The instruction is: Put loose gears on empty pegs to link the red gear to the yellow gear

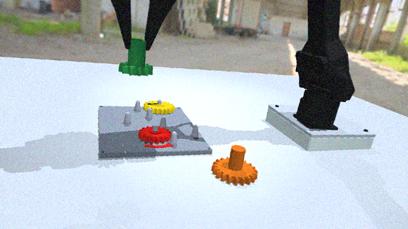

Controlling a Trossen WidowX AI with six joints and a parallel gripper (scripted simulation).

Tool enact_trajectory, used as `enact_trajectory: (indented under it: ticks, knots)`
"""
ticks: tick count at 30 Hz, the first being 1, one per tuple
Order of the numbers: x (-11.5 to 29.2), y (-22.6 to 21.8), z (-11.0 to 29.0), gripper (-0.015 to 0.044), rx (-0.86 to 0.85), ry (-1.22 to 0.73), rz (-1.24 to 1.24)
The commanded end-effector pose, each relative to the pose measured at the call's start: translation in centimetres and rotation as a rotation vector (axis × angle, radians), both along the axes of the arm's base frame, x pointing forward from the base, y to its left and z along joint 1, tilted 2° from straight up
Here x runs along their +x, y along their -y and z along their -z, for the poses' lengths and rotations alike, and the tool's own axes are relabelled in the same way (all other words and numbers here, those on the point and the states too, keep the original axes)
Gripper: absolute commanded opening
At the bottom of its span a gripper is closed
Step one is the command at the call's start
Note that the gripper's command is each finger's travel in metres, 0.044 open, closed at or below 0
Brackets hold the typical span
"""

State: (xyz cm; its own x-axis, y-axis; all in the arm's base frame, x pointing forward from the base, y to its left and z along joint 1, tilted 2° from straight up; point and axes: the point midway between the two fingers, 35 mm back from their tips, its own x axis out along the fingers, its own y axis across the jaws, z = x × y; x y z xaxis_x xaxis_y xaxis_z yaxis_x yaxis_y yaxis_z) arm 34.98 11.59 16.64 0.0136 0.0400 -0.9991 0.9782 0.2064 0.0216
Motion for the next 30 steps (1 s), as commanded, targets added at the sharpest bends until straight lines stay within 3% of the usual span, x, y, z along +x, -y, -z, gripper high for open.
enact_trajectory:
  ticks: [1,30]
  knots:
    - [-0.2,0.7,0.4,0.0000,-0.003,-0.001,-0.005]
    - [-1.1,5.4,3.1,0.0000,-0.007,-0.002,-0.004]
